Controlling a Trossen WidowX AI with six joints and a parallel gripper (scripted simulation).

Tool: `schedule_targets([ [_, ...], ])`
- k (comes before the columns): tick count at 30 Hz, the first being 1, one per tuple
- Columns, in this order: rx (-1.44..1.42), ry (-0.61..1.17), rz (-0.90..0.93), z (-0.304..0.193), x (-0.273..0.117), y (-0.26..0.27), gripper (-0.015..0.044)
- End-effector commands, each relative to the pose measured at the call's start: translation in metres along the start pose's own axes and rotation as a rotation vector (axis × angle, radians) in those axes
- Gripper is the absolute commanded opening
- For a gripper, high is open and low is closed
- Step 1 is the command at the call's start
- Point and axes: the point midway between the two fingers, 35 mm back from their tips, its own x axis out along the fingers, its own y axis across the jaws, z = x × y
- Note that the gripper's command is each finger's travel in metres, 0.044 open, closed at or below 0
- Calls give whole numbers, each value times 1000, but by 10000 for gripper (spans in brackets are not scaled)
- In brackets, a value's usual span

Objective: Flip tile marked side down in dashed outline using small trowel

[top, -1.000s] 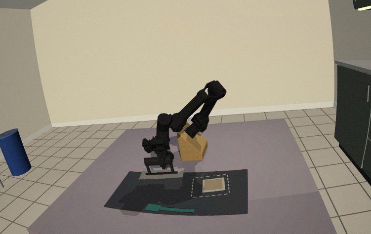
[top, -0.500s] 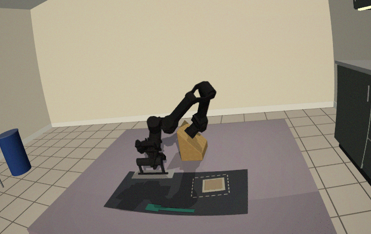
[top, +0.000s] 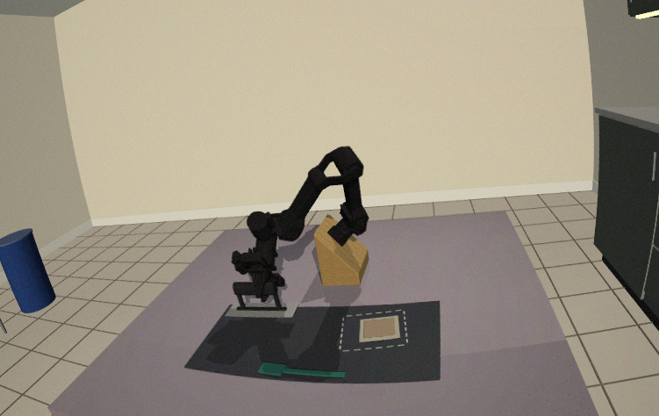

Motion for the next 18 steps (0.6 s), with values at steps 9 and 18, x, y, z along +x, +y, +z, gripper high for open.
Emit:
schedule_targets([
  [9, 0, -14, 15, 23, -5, -16, 0],
  [18, 0, -15, 14, 24, 5, -26, 0],
])
